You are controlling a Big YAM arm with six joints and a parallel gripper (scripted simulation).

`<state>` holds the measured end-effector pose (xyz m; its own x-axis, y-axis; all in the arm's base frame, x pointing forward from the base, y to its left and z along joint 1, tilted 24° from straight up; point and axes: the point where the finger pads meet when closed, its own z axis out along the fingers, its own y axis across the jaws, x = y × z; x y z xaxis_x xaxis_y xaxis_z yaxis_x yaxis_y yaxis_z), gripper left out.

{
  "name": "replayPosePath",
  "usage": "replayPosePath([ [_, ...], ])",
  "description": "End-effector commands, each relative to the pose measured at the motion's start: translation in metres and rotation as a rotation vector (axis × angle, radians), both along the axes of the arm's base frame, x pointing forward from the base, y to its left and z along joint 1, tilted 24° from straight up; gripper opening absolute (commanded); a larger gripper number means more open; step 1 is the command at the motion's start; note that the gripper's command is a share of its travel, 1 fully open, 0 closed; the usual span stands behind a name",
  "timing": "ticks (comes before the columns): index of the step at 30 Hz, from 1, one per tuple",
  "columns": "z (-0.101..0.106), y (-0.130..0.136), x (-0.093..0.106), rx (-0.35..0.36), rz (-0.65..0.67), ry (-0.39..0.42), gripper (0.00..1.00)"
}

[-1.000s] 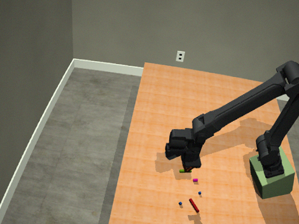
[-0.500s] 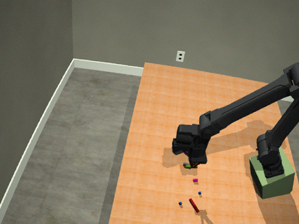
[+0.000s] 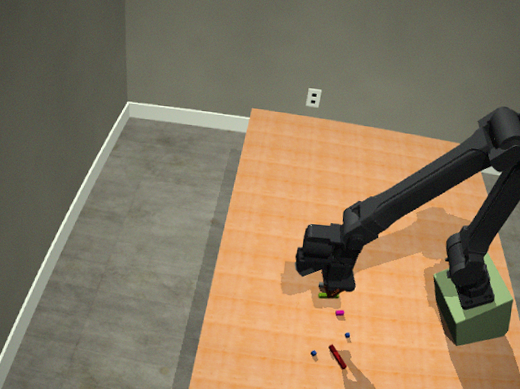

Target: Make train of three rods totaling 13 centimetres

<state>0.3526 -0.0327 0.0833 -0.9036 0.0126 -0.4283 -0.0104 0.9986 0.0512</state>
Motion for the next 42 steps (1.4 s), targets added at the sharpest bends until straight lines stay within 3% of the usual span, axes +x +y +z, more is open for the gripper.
replayPosePath([
  [1, -0.017, 0.005, 0.001, 0.005, 0.004, 0.017, 0.04],
  [16, -0.061, 0.008, 0.019, 0.004, 0.007, 0.019, 0.04],
  [42, -0.065, 0.009, 0.018, 0.005, 0.008, 0.030, 0.04],
])
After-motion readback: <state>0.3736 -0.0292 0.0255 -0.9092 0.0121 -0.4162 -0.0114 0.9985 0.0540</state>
